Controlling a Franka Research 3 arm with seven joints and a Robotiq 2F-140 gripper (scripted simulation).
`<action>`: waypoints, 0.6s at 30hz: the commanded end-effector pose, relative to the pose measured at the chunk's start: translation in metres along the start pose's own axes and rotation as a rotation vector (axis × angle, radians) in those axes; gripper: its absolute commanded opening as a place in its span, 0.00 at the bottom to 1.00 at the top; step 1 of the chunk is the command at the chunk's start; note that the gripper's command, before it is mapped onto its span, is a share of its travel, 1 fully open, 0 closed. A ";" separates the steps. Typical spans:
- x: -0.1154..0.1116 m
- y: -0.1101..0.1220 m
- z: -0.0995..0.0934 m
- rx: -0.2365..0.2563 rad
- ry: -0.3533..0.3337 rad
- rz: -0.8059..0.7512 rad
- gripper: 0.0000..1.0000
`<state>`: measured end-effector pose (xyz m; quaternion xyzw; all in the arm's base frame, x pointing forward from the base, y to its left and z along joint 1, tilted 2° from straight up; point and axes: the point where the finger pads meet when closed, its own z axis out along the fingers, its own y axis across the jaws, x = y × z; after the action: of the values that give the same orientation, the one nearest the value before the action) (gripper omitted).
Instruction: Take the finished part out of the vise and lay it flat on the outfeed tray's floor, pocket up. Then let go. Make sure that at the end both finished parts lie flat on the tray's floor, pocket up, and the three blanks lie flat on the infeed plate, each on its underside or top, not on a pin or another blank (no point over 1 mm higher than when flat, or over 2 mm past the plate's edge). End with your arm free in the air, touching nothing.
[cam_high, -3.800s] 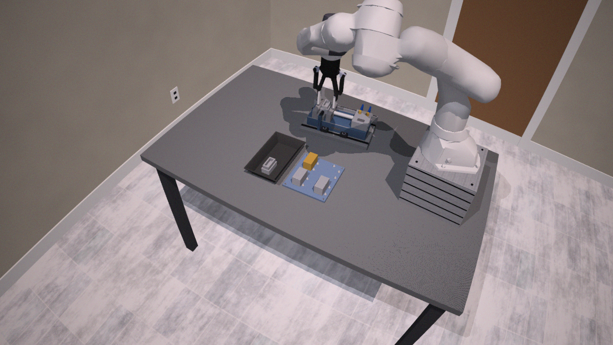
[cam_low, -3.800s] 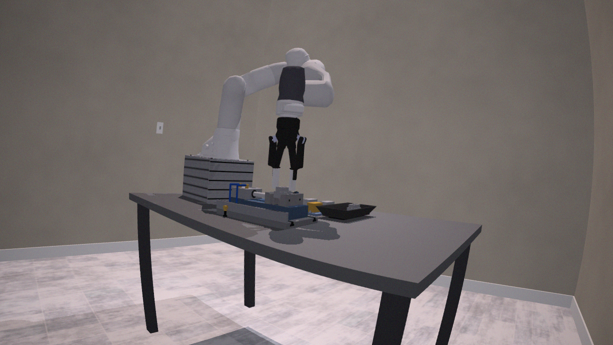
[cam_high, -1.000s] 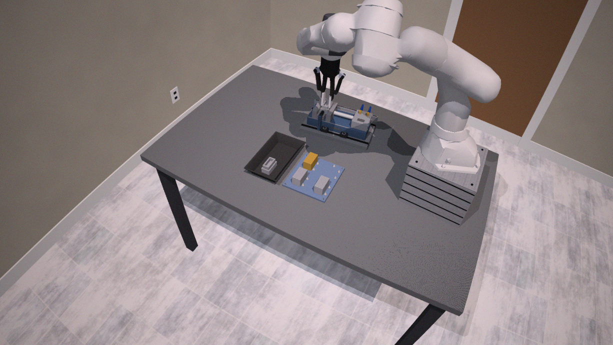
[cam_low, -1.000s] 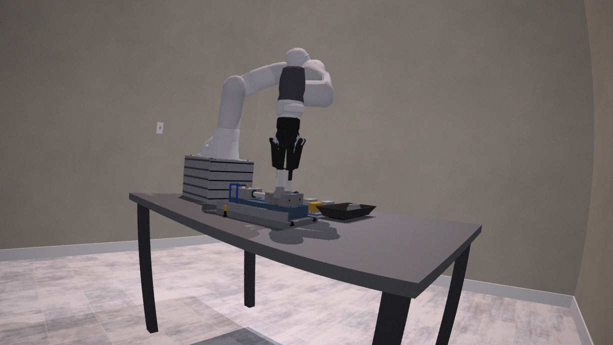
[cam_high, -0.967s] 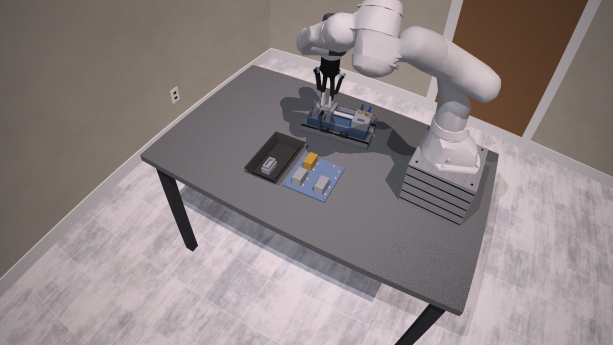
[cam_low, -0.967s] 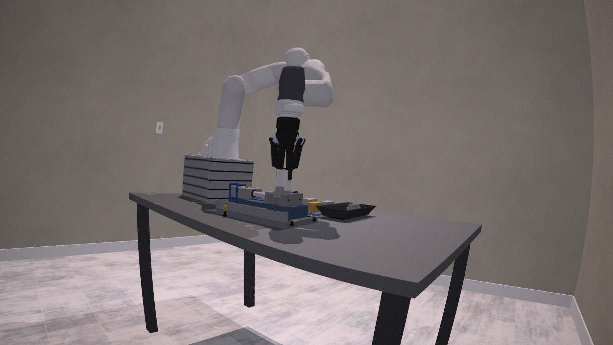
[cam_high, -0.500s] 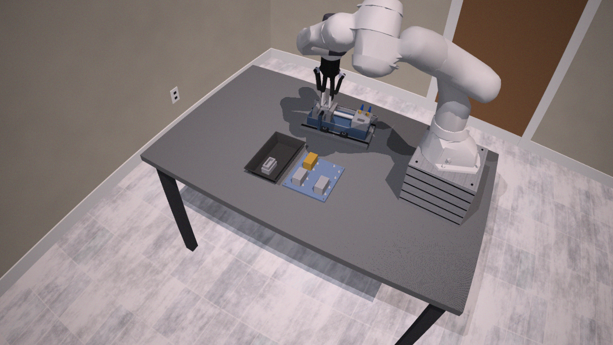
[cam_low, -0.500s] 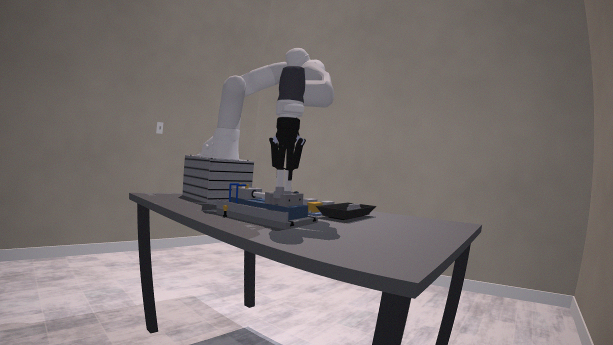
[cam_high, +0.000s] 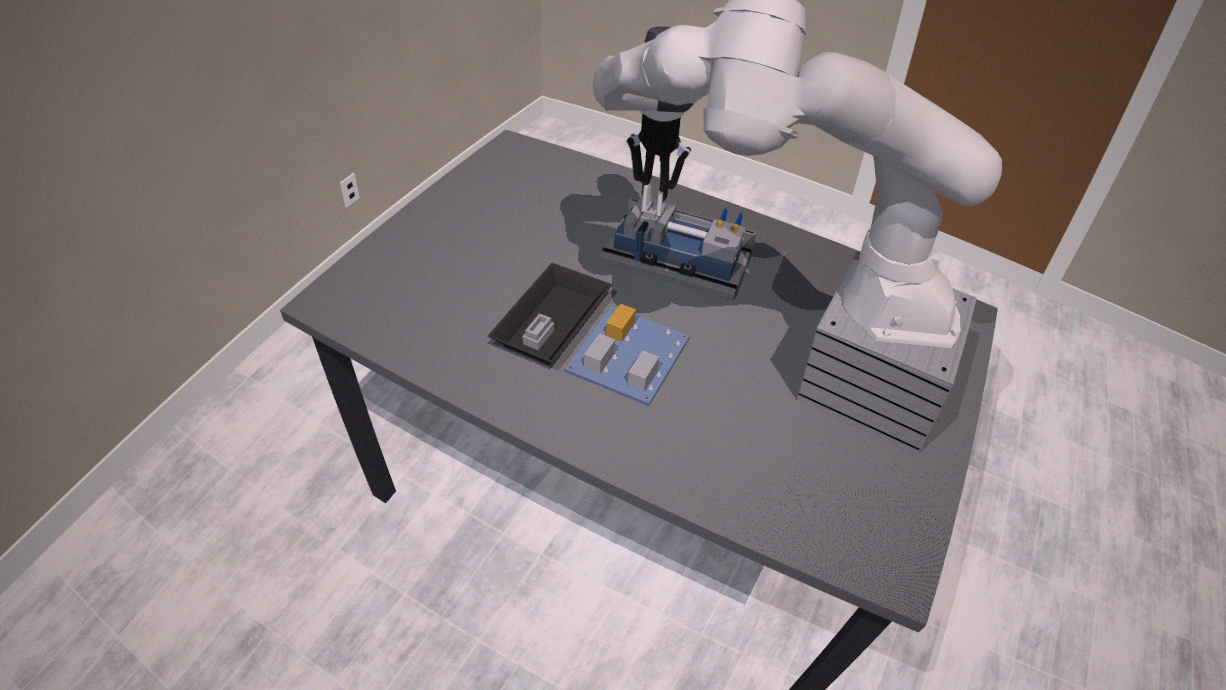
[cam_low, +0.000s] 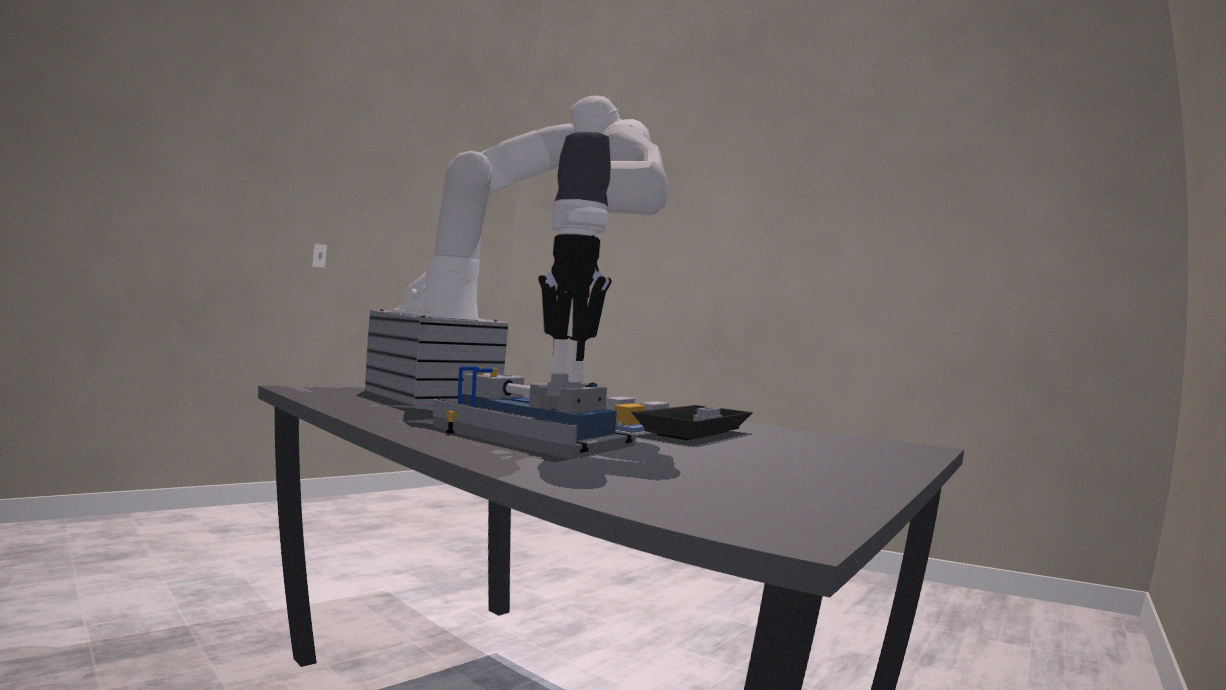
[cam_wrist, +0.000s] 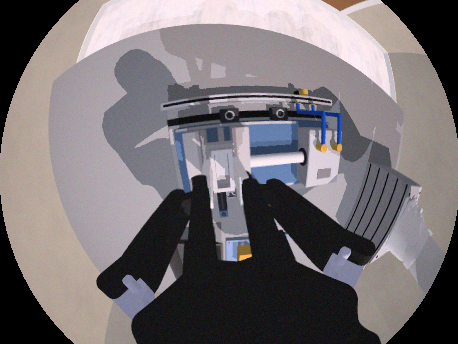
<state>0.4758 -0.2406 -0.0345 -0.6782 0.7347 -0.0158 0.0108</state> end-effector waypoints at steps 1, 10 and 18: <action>0.001 -0.001 -0.001 0.002 0.001 -0.004 0.00; 0.001 -0.001 -0.010 0.002 0.001 -0.004 0.00; 0.001 -0.001 -0.022 0.002 0.001 -0.004 0.00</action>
<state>0.4775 -0.2421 -0.0175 -0.6811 0.7318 -0.0194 0.0112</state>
